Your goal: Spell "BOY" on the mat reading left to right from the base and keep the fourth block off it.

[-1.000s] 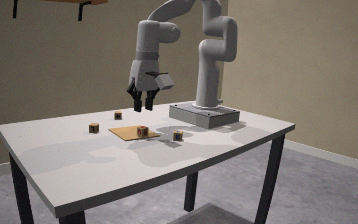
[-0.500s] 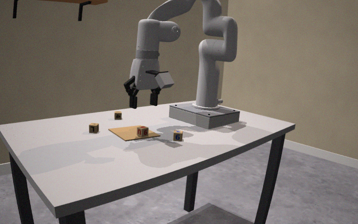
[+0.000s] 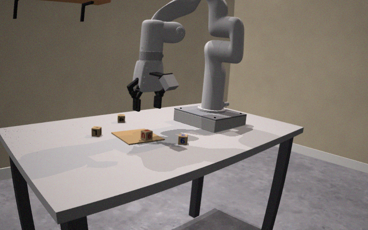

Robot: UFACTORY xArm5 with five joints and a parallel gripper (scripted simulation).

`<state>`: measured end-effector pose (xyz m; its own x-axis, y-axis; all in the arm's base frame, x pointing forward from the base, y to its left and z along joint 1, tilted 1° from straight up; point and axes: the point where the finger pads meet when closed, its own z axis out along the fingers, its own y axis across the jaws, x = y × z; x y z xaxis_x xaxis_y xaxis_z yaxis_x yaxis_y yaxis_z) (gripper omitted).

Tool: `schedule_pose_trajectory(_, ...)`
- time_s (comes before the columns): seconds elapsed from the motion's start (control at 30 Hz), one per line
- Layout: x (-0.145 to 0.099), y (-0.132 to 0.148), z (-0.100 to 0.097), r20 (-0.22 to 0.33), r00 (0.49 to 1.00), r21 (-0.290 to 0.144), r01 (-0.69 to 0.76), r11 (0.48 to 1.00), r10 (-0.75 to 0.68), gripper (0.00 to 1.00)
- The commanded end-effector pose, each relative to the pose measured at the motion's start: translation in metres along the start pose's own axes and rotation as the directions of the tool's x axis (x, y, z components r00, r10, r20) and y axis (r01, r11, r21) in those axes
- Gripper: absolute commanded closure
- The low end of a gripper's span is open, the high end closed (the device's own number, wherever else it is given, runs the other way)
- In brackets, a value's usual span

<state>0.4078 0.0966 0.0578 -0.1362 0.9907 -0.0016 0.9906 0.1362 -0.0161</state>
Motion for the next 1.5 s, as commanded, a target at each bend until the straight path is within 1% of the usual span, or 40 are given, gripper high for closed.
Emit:
schedule_pose_trajectory(0.0,-0.011,0.001,-0.001,-0.001,0.999,-0.003,0.052,0.999,-0.052,0.00)
schedule_pose_trajectory(0.17,-0.042,0.000,0.000,-0.001,0.981,-0.003,0.194,0.981,-0.194,0.00)
schedule_pose_trajectory(0.3,-0.060,-0.002,0.001,-0.001,0.961,-0.003,0.277,0.961,-0.277,0.00)
schedule_pose_trajectory(0.37,-0.060,-0.002,0.001,-0.001,0.961,-0.003,0.277,0.961,-0.277,0.00)
schedule_pose_trajectory(0.43,-0.078,-0.005,0.002,-0.002,0.934,-0.003,0.358,0.934,-0.358,0.00)
schedule_pose_trajectory(0.63,-0.105,-0.011,0.003,-0.002,0.880,-0.004,0.475,0.880,-0.475,0.00)
schedule_pose_trajectory(0.87,-0.138,-0.020,0.004,-0.003,0.792,-0.005,0.611,0.792,-0.611,0.00)
schedule_pose_trajectory(0.93,-0.138,-0.020,0.004,-0.003,0.792,-0.005,0.611,0.792,-0.611,0.00)
schedule_pose_trajectory(0.97,-0.149,-0.024,0.005,-0.003,0.758,-0.005,0.653,0.758,-0.653,0.00)
schedule_pose_trajectory(1.0,-0.155,-0.027,0.005,-0.003,0.737,-0.005,0.676,0.737,-0.676,0.00)
schedule_pose_trajectory(1.17,-0.175,-0.035,0.006,-0.003,0.660,-0.006,0.751,0.660,-0.751,0.00)
schedule_pose_trajectory(1.43,-0.210,-0.053,0.008,-0.002,0.511,-0.008,0.859,0.511,-0.859,0.00)
schedule_pose_trajectory(1.47,-0.210,-0.053,0.008,-0.002,0.511,-0.008,0.859,0.511,-0.859,0.00)
